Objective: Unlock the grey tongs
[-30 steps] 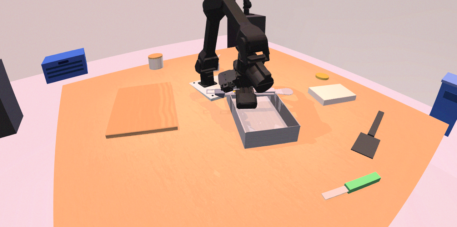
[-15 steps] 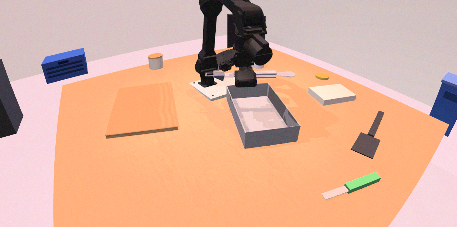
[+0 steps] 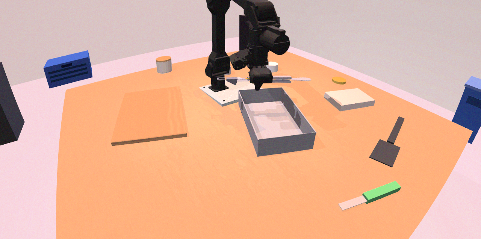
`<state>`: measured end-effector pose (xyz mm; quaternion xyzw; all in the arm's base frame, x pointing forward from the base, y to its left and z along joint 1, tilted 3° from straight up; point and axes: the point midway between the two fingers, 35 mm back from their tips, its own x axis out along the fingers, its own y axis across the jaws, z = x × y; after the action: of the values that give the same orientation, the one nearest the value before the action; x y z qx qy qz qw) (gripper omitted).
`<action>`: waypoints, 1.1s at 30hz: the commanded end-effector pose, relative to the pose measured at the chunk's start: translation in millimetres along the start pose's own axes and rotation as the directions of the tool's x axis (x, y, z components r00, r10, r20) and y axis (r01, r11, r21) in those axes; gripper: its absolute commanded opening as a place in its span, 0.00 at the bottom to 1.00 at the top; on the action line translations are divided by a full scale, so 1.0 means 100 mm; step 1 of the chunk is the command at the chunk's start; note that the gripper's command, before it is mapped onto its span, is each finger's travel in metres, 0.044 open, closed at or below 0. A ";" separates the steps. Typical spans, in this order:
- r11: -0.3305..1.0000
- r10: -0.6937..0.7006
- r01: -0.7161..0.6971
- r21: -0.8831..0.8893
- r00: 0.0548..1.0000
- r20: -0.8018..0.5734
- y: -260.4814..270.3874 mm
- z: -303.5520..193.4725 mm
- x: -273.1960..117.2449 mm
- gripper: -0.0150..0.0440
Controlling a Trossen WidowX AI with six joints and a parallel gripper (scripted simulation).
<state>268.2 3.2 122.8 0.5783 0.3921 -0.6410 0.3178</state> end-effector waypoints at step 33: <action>0.903 0.133 -0.119 -0.413 0.991 0.005 0.44 0.67 -0.35 0.00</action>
<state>278.4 -67.7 148.3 0.5225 0.4657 -0.5412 0.4660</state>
